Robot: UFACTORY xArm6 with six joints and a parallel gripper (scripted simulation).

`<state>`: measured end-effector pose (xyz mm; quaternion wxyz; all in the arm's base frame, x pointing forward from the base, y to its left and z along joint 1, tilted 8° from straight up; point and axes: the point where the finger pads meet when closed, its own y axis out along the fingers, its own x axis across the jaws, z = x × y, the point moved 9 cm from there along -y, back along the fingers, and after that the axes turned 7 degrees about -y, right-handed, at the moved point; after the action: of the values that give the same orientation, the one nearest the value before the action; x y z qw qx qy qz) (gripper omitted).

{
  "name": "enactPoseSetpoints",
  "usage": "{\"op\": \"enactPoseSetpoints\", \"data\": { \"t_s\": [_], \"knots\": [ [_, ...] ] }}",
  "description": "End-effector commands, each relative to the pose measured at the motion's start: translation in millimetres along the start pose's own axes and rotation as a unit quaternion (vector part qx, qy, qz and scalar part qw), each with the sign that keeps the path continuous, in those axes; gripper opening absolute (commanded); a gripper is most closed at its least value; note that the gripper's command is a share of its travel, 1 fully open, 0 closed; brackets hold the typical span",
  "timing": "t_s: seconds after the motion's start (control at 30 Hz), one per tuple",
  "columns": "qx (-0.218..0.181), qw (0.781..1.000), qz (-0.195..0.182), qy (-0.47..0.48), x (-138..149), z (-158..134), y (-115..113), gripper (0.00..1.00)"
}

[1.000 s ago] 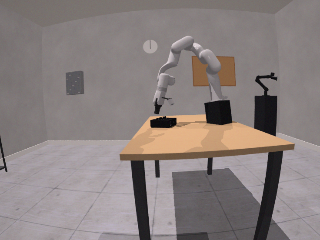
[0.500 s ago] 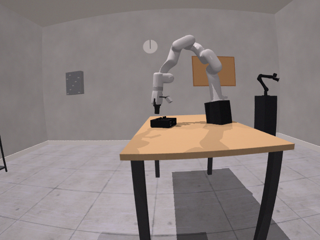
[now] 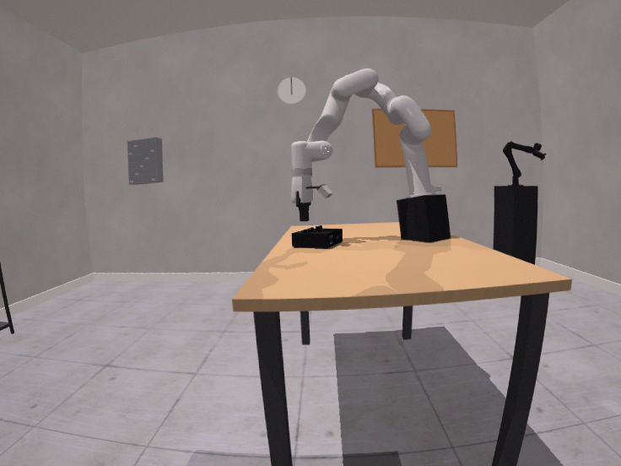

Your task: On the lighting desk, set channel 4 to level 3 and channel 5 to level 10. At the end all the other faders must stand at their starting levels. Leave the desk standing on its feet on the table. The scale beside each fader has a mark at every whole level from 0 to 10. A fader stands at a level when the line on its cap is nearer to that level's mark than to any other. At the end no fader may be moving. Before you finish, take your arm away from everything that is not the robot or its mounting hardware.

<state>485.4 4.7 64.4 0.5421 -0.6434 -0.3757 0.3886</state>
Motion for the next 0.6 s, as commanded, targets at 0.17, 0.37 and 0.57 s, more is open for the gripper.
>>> {"op": "enactPoseSetpoints", "data": {
  "t_s": [0.17, 0.37, 0.57],
  "knots": [
    [-0.001, 1.000, -0.001, 0.000, 0.5, -1.5, 0.2, 0.00],
    [-0.001, 1.000, -0.001, 0.000, 0.4, -1.7, 3.2, 0.00],
    [-0.001, 1.000, -0.001, 0.000, 0.4, -1.8, 7.3, 0.00]
  ]
}}
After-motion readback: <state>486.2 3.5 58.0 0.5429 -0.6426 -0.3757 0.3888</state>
